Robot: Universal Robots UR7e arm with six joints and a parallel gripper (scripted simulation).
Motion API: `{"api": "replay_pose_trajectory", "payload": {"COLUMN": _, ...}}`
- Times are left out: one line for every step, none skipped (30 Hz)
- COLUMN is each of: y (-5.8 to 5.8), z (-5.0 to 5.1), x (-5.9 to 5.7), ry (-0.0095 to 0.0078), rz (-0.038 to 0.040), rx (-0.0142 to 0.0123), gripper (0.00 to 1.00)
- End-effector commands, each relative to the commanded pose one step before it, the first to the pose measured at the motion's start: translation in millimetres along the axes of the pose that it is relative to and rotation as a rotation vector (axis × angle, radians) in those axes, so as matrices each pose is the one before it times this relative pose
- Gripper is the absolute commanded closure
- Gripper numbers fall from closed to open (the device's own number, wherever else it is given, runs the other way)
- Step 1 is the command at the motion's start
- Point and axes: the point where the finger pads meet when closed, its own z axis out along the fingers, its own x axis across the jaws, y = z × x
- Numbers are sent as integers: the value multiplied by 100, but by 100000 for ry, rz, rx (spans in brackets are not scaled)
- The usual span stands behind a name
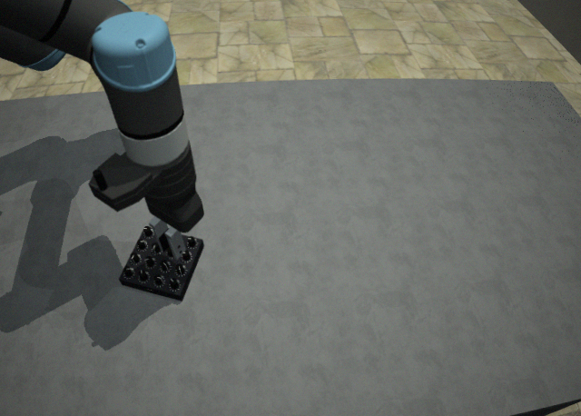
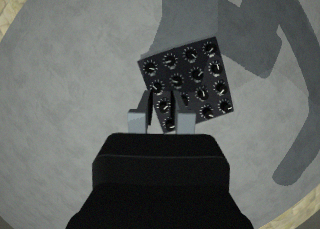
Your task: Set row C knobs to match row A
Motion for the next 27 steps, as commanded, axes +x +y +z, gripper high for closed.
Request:
{"api": "replay_pose_trajectory", "payload": {"y": -49, "z": -243, "x": -85, "ry": 382, "rz": -15645, "rx": -741, "gripper": 54}}
{"api": "replay_pose_trajectory", "payload": {"y": 2, "z": -15, "x": -18, "ry": -1, "rz": -2244, "rx": 1, "gripper": 54}}
{"api": "replay_pose_trajectory", "payload": {"y": 2, "z": -19, "x": -25, "ry": -8, "rz": -2249, "rx": 5, "gripper": 54}}
{"api": "replay_pose_trajectory", "payload": {"y": 1, "z": -18, "x": -26, "ry": -6, "rz": -2253, "rx": 4, "gripper": 54}}
{"api": "replay_pose_trajectory", "payload": {"y": 1, "z": -17, "x": -25, "ry": -5, "rz": -2255, "rx": 3, "gripper": 54}}
{"api": "replay_pose_trajectory", "payload": {"y": 2, "z": -16, "x": -23, "ry": -2, "rz": -2251, "rx": 2, "gripper": 54}}
{"api": "replay_pose_trajectory", "payload": {"y": 4, "z": -15, "x": -20, "ry": 0, "rz": -2264, "rx": -1, "gripper": 54}}
{"api": "replay_pose_trajectory", "payload": {"y": 6, "z": -13, "x": -17, "ry": 2, "rz": -2257, "rx": -2, "gripper": 54}}
{"api": "replay_pose_trajectory", "payload": {"y": 9, "z": -13, "x": -15, "ry": 4, "rz": -2262, "rx": -3, "gripper": 54}}
{"api": "replay_pose_trajectory", "payload": {"y": 10, "z": -13, "x": -14, "ry": 4, "rz": -2258, "rx": -3, "gripper": 54}}
{"api": "replay_pose_trajectory", "payload": {"y": 12, "z": -13, "x": -15, "ry": 3, "rz": -2262, "rx": -3, "gripper": 54}}
{"api": "replay_pose_trajectory", "payload": {"y": 0, "z": 0, "x": 0, "ry": 0, "rz": 0, "rx": 0, "gripper": 54}}
{"api": "replay_pose_trajectory", "payload": {"y": 0, "z": 0, "x": 0, "ry": 0, "rz": 0, "rx": 0, "gripper": 54}}
{"api": "replay_pose_trajectory", "payload": {"y": -4, "z": -42, "x": -81, "ry": -31, "rz": -4307, "rx": 25, "gripper": 54}}
{"api": "replay_pose_trajectory", "payload": {"y": 50, "z": -16, "x": 5, "ry": 25, "rz": -4114, "rx": -21, "gripper": 54}}
{"api": "replay_pose_trajectory", "payload": {"y": 13, "z": -11, "x": -12, "ry": 3, "rz": -1810, "rx": -2, "gripper": 54}}
{"api": "replay_pose_trajectory", "payload": {"y": 21, "z": -10, "x": -8, "ry": 6, "rz": -2050, "rx": -6, "gripper": 54}}
{"api": "replay_pose_trajectory", "payload": {"y": 20, "z": -13, "x": -14, "ry": 3, "rz": -2192, "rx": -3, "gripper": 54}}
{"api": "replay_pose_trajectory", "payload": {"y": 17, "z": -15, "x": -21, "ry": -1, "rz": -2247, "rx": 1, "gripper": 54}}
{"api": "replay_pose_trajectory", "payload": {"y": 13, "z": -17, "x": -27, "ry": -4, "rz": -2238, "rx": 5, "gripper": 54}}
{"api": "replay_pose_trajectory", "payload": {"y": 12, "z": -17, "x": -29, "ry": -5, "rz": -2262, "rx": 6, "gripper": 54}}
{"api": "replay_pose_trajectory", "payload": {"y": 12, "z": -17, "x": -29, "ry": -4, "rz": -2247, "rx": 6, "gripper": 54}}
{"api": "replay_pose_trajectory", "payload": {"y": 14, "z": -16, "x": -27, "ry": -3, "rz": -2258, "rx": 3, "gripper": 54}}
{"api": "replay_pose_trajectory", "payload": {"y": 17, "z": -14, "x": -25, "ry": -1, "rz": -2257, "rx": 0, "gripper": 54}}
{"api": "replay_pose_trajectory", "payload": {"y": 21, "z": -13, "x": -22, "ry": 1, "rz": -2258, "rx": -3, "gripper": 54}}
{"api": "replay_pose_trajectory", "payload": {"y": 24, "z": -12, "x": -21, "ry": 2, "rz": -2259, "rx": -5, "gripper": 54}}
{"api": "replay_pose_trajectory", "payload": {"y": 26, "z": -12, "x": -20, "ry": 2, "rz": -2258, "rx": -5, "gripper": 54}}
